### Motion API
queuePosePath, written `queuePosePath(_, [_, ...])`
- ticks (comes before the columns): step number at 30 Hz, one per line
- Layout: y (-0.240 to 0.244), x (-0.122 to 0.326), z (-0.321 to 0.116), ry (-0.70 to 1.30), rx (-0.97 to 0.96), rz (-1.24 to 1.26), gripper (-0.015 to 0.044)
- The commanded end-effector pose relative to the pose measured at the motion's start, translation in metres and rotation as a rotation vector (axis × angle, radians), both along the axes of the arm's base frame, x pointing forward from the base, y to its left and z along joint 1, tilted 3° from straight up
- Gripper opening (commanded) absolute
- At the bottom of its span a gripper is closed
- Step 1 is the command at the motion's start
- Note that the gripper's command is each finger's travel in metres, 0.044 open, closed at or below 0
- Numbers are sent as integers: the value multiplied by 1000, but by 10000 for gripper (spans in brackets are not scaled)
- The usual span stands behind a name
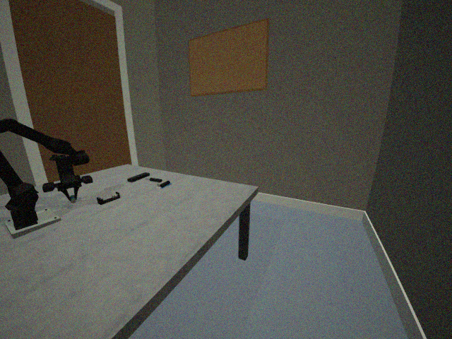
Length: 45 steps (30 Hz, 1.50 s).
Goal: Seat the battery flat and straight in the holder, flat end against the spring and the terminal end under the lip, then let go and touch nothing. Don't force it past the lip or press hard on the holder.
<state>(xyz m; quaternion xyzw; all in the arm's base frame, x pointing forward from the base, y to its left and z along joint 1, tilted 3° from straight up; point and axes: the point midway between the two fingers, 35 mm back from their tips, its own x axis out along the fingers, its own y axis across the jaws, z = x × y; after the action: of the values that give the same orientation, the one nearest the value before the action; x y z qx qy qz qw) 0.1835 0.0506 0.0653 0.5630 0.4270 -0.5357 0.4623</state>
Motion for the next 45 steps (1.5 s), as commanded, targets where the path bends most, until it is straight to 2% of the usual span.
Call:
queuePosePath(1, [0,0,17,-14,2,-4,67])
queuePosePath(5, [-2,4,19,-14,-4,55,67])
queuePosePath(45, [-65,120,57,6,-125,1689,67])
